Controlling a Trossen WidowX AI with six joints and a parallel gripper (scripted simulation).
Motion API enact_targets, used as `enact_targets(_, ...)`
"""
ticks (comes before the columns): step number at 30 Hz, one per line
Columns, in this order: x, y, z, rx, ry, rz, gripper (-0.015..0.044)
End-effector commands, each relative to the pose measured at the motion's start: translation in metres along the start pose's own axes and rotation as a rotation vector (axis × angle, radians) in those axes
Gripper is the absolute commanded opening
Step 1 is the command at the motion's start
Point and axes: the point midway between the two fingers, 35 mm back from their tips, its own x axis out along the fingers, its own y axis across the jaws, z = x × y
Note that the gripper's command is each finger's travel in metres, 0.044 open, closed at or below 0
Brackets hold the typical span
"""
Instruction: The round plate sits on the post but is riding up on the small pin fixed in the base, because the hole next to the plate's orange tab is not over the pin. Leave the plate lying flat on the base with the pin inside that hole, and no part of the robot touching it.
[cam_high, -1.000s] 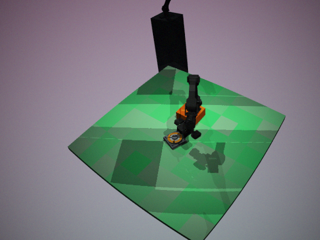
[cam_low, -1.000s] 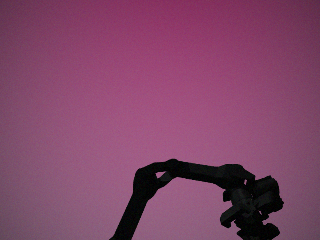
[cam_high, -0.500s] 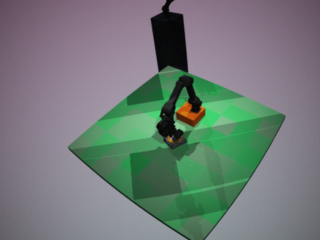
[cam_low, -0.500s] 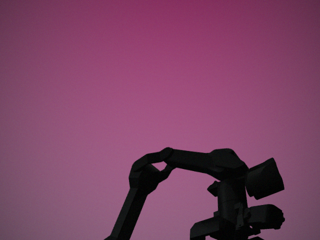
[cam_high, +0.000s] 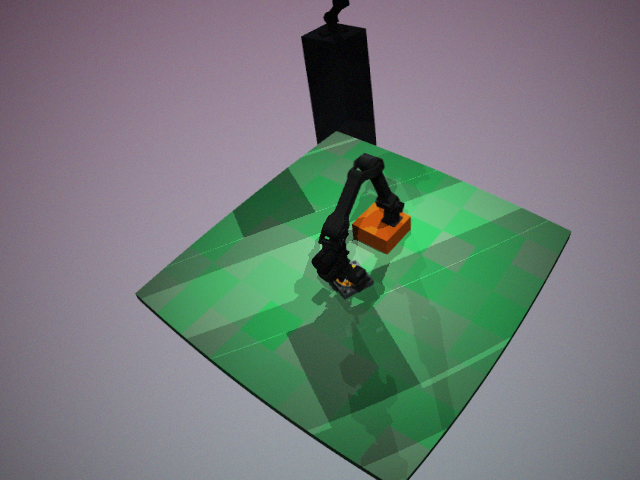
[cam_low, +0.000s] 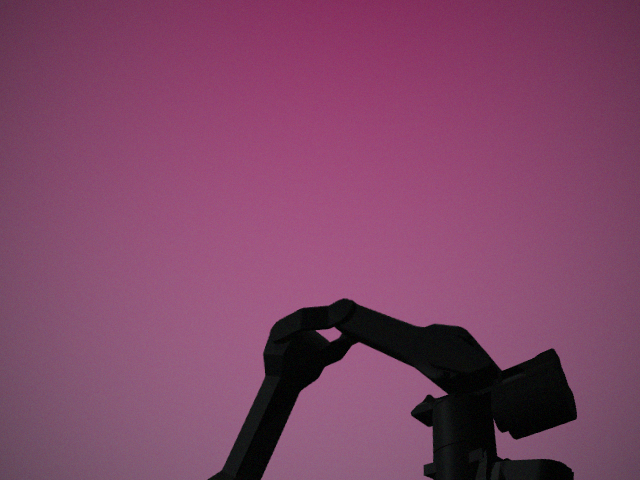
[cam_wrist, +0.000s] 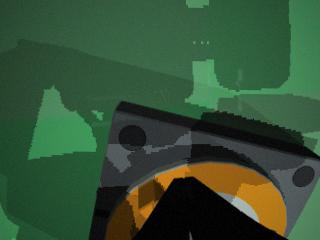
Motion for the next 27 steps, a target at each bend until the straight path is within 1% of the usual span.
enact_targets(1,0.008,-0.001,0.000,-0.002,-0.002,0.006,0.0000)
enact_targets(27,0.009,0.026,-0.013,-0.002,-0.001,0.009,0.0000)
